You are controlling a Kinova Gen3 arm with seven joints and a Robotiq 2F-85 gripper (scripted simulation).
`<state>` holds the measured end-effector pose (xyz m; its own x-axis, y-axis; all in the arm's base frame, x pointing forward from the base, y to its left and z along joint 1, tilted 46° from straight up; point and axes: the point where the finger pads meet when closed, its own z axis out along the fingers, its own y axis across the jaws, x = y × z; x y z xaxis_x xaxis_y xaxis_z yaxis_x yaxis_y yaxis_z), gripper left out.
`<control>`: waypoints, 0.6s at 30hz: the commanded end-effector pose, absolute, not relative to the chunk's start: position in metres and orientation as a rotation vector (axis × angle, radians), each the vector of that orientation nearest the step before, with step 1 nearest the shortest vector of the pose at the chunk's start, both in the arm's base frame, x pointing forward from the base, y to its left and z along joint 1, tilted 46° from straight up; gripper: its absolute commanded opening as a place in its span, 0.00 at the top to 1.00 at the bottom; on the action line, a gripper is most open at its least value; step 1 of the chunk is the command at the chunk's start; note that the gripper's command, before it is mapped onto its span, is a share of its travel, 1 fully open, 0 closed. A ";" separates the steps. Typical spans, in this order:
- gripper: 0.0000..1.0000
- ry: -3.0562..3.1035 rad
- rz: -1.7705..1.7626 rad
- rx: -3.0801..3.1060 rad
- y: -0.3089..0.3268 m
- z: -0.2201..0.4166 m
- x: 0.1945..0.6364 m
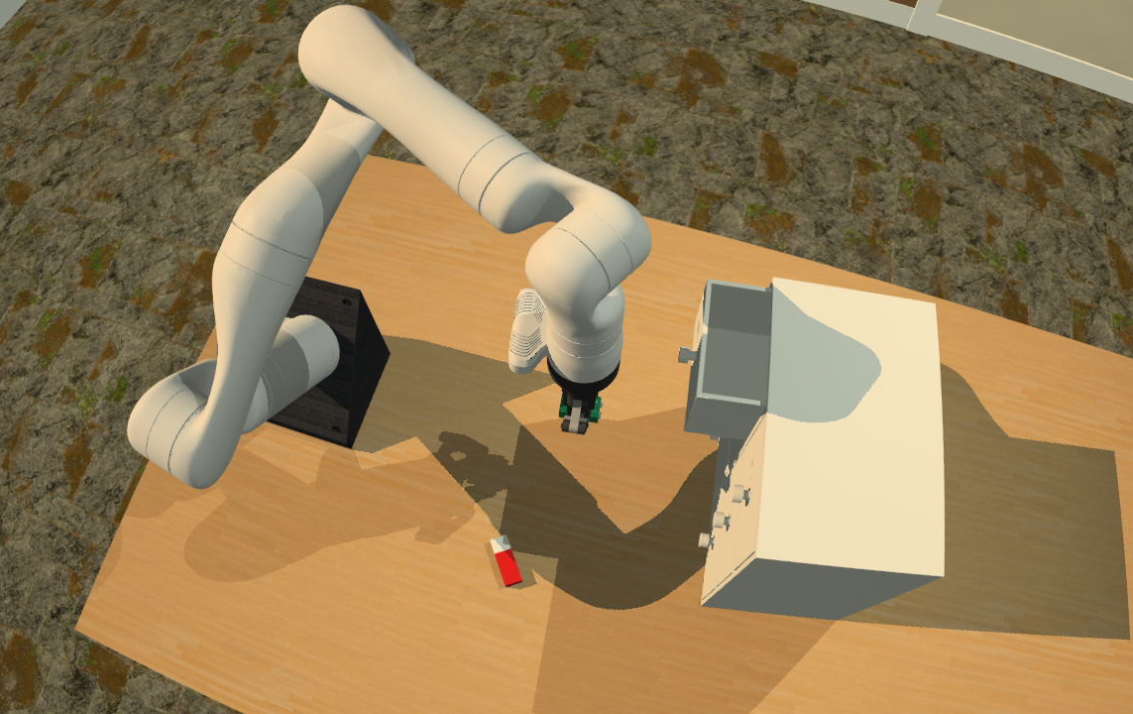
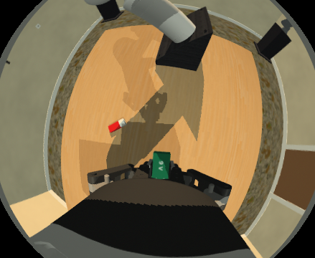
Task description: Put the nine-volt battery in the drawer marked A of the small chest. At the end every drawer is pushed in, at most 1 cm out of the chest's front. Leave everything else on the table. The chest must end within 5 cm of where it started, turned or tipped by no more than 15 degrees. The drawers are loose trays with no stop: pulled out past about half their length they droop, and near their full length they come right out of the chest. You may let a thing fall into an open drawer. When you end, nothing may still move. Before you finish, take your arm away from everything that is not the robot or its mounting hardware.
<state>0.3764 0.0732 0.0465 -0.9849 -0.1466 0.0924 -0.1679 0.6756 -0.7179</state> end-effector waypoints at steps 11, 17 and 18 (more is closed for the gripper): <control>0.77 -2.863 1.213 0.284 0.116 0.084 0.376; 0.77 -2.863 1.213 0.284 0.138 0.106 0.374; 0.77 -2.863 1.213 0.284 0.142 0.109 0.374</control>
